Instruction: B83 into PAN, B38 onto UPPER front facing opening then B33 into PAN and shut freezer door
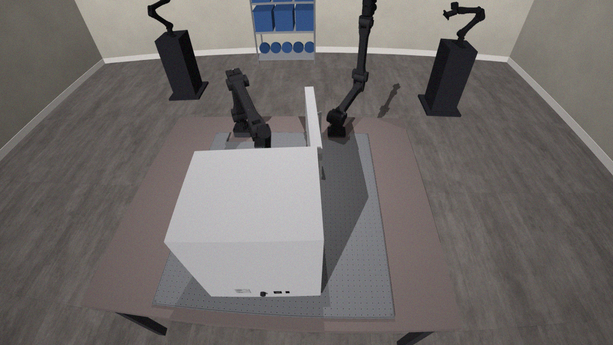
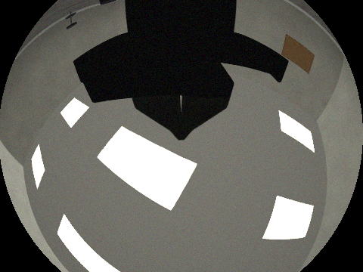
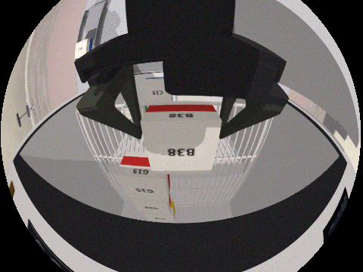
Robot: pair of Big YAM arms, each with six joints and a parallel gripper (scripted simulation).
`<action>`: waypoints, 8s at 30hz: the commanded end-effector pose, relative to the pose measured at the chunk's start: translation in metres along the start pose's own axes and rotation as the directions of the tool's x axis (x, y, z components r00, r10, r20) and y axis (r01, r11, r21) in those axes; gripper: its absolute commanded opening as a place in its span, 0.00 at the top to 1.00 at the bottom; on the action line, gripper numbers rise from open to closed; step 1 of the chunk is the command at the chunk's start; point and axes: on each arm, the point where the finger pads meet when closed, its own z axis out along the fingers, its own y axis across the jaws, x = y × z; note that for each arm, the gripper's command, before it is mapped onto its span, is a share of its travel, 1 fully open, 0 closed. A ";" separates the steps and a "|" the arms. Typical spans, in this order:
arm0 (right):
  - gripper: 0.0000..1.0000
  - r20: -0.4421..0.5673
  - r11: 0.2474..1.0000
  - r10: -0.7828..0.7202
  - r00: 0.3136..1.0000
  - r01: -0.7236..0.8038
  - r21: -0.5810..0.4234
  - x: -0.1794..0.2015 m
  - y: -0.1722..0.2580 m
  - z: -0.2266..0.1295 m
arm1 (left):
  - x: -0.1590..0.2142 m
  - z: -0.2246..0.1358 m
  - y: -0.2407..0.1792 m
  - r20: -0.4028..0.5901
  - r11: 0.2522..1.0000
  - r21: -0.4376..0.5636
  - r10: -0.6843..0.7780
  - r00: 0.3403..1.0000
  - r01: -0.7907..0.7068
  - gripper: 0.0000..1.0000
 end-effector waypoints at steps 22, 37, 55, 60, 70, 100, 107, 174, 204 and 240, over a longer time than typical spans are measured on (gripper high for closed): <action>0.12 0.054 1.000 0.011 0.998 -0.010 -0.017 -0.025 0.003 -0.018 | 0.013 0.001 0.001 -0.037 1.000 -0.002 -0.013 0.999 0.012 1.00; 0.12 0.053 1.000 0.025 0.998 -0.024 -0.018 -0.015 0.006 -0.042 | 0.013 0.001 0.001 -0.037 1.000 -0.002 -0.013 0.999 0.012 1.00; 0.12 0.052 1.000 0.026 0.998 -0.025 -0.018 -0.005 0.006 -0.064 | 0.013 0.001 0.001 -0.037 1.000 -0.002 -0.013 0.999 0.012 1.00; 0.12 0.051 1.000 0.026 0.998 -0.025 -0.018 -0.002 0.006 -0.071 | 0.013 0.001 0.001 -0.037 1.000 -0.002 -0.013 0.999 0.012 1.00; 0.12 0.050 1.000 0.026 0.998 -0.025 -0.018 0.004 0.006 -0.086 | 0.013 0.001 0.001 -0.037 1.000 -0.002 -0.013 0.999 0.012 1.00; 0.12 0.048 0.999 0.027 0.998 -0.026 -0.018 0.021 0.005 -0.125 | 0.013 0.001 0.001 -0.037 1.000 -0.002 -0.013 0.999 0.012 1.00; 0.12 0.048 0.999 0.027 0.998 -0.026 -0.018 0.025 0.005 -0.133 | 0.013 0.001 0.001 -0.037 1.000 -0.002 -0.013 0.999 0.012 1.00; 0.00 -0.024 1.000 0.006 1.000 -0.006 -0.015 0.120 0.019 -0.096 | 0.013 0.001 0.001 -0.037 1.000 -0.002 -0.013 0.999 0.012 1.00; 0.00 -0.078 1.000 0.003 0.997 -0.004 -0.022 0.239 0.037 -0.054 | 0.013 0.001 0.001 -0.037 1.000 -0.002 -0.013 0.999 0.012 1.00; 0.00 -0.055 1.000 0.002 0.998 -0.002 -0.010 0.234 0.037 -0.011 | 0.013 0.001 0.001 -0.037 1.000 -0.002 -0.013 0.999 0.012 1.00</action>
